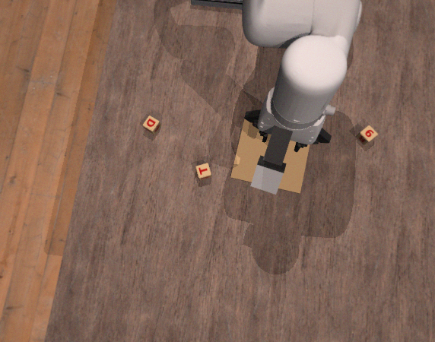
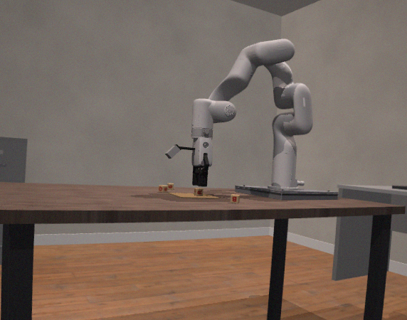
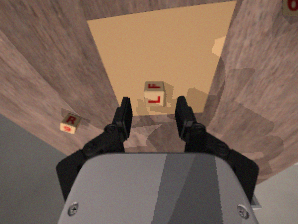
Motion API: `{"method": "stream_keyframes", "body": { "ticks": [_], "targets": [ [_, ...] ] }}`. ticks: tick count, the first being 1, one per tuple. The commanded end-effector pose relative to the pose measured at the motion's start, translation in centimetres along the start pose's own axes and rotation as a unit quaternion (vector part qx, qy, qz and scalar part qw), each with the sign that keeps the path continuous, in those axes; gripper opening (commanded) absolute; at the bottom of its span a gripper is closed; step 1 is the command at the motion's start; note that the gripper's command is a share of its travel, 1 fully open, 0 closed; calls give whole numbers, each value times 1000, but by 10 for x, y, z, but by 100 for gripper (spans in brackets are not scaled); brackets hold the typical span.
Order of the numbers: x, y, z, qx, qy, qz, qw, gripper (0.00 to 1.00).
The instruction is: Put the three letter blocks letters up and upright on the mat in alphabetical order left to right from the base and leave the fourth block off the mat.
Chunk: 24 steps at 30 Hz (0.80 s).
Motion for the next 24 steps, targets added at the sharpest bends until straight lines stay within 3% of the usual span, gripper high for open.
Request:
{"method": "stream_keyframes", "body": {
  "ticks": [1, 16, 24],
  "targets": [
    [1, 0, -1, 0, 2, 0, 1000, 63],
    [1, 0, 0, 0, 2, 0, 1000, 63],
    [1, 0, 10, 0, 2, 0, 1000, 63]
  ]
}}
Point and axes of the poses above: the point where the finger pads meet when closed, its own z axis out along the fingers, its own y axis across the jaws, x = y × z, the point moved 8 cm from there along -z, back along the fingers, and after that the axes turned 8 degrees about -z, right-handed, at the moved point
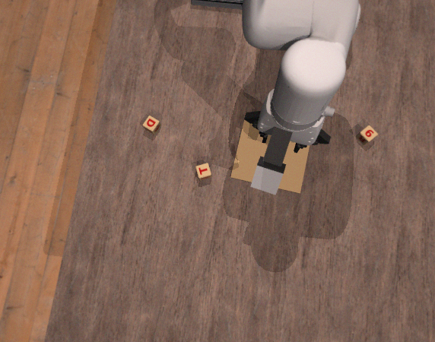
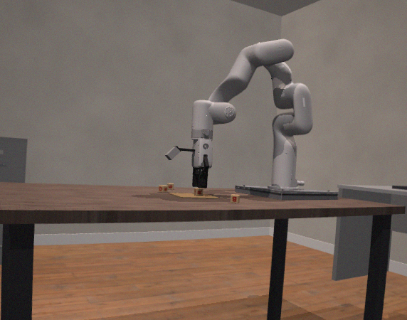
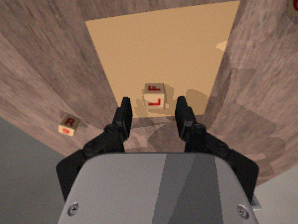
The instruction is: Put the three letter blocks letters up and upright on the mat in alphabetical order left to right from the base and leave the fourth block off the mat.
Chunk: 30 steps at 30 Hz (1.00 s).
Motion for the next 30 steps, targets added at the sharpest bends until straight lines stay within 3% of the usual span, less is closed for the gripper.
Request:
{"method": "stream_keyframes", "body": {
  "ticks": [1, 14, 30],
  "targets": [
    [1, 0, 7, 0, 2, 0, 1000, 63],
    [1, 0, 22, 0, 2, 0, 1000, 63],
    [1, 0, 23, 0, 2, 0, 1000, 63]
  ]
}}
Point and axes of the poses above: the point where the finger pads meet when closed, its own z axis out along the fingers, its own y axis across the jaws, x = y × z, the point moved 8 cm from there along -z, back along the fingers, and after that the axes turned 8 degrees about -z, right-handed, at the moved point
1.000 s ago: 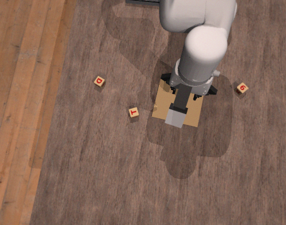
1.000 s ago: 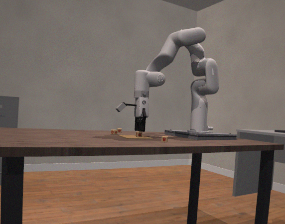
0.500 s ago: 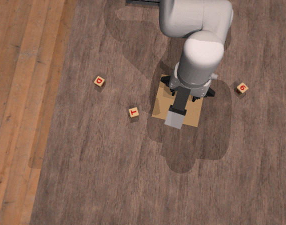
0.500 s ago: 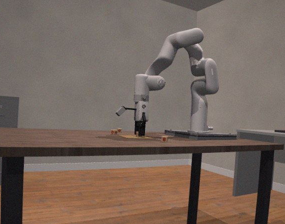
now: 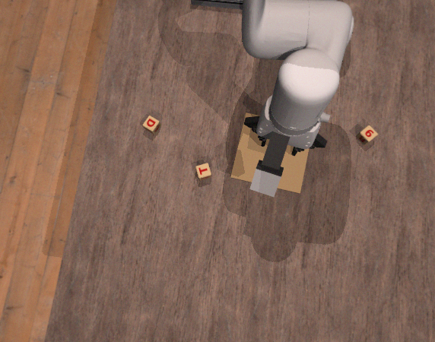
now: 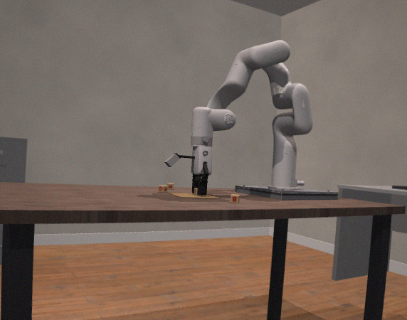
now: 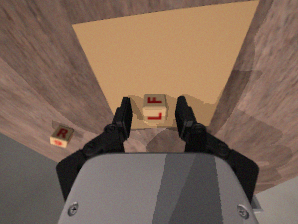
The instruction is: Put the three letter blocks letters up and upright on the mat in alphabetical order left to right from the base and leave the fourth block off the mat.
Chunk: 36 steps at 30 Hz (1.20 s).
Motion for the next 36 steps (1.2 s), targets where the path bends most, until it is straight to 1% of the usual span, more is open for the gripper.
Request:
{"method": "stream_keyframes", "body": {
  "ticks": [1, 23, 24, 36],
  "targets": [
    [1, 0, -1, 0, 2, 0, 1000, 63],
    [1, 0, -1, 0, 2, 0, 1000, 63],
    [1, 0, -1, 0, 2, 0, 1000, 42],
    [1, 0, -1, 0, 2, 0, 1000, 42]
  ]
}}
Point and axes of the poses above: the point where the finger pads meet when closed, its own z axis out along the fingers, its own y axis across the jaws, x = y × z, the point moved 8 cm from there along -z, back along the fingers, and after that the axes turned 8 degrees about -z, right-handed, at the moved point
